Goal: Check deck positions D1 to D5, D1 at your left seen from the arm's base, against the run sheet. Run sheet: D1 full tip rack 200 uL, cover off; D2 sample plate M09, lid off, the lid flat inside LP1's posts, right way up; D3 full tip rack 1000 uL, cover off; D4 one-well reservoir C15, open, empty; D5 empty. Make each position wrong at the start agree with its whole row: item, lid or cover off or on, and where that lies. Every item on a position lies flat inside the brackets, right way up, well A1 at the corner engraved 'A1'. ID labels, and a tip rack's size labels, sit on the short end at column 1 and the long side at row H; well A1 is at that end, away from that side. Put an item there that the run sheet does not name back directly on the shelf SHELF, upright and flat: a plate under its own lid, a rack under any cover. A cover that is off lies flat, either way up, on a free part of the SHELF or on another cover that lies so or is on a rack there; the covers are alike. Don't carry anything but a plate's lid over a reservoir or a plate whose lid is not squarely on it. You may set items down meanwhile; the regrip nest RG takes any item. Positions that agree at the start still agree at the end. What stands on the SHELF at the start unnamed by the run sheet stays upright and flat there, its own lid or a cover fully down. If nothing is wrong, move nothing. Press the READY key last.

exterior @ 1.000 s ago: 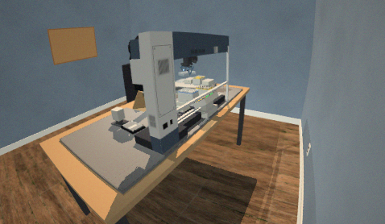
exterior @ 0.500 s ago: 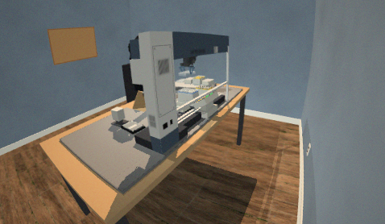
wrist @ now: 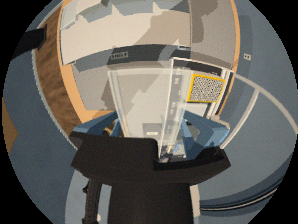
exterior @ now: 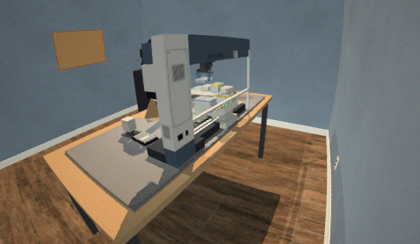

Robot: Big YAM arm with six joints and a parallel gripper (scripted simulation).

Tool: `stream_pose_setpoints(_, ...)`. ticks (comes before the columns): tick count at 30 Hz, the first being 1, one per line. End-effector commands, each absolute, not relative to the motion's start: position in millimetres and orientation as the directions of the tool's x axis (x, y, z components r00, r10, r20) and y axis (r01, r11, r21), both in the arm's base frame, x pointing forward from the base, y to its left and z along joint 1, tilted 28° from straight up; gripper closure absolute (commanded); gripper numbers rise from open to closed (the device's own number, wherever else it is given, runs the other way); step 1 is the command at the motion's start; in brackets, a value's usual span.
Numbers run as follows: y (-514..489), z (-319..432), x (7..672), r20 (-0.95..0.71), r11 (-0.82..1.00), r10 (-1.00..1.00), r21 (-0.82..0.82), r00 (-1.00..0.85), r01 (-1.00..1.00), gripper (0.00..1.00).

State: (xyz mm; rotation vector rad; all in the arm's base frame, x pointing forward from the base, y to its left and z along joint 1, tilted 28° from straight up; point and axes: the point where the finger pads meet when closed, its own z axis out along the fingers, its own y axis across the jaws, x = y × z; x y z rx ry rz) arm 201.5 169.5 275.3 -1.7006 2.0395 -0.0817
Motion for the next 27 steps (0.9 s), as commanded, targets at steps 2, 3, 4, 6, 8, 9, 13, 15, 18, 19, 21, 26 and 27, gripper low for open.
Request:
stream_pose_setpoints(2,173,296,203,-0.347,0.218,-0.934,-0.367,-0.085,-0.904,1.00)
stream_pose_setpoints(3,173,296,203,-0.347,0.218,-0.934,-0.367,-0.085,-0.904,1.00)
stream_pose_setpoints(4,182,307,205,-0.348,0.211,-0.935,-0.370,-0.075,-0.905,1.00)
stream_pose_setpoints(6,193,311,207,-0.358,0.222,-0.930,-0.369,-0.082,-0.902,1.00)
stream_pose_setpoints(8,205,316,210,-0.370,0.226,-0.926,-0.374,-0.079,-0.899,1.00)
stream_pose_setpoints(9,210,318,210,-0.372,0.227,-0.925,-0.374,-0.079,-0.899,1.00)
stream_pose_setpoints(13,215,319,211,-0.372,0.227,-0.925,-0.373,-0.079,-0.900,1.00)
stream_pose_setpoints(15,206,327,212,-0.393,0.255,-0.915,-0.384,-0.093,-0.887,1.00)
stream_pose_setpoints(18,207,326,211,-0.391,0.250,-0.916,-0.382,-0.090,-0.890,1.00)
stream_pose_setpoints(19,208,325,212,-0.389,0.249,-0.917,-0.381,-0.090,-0.890,1.00)
stream_pose_setpoints(21,208,325,212,-0.389,0.249,-0.917,-0.381,-0.090,-0.891,1.00)
stream_pose_setpoints(26,208,325,212,-0.387,0.245,-0.918,-0.382,-0.086,-0.891,1.00)
stream_pose_setpoints(27,208,325,212,-0.387,0.245,-0.918,-0.382,-0.086,-0.891,1.00)
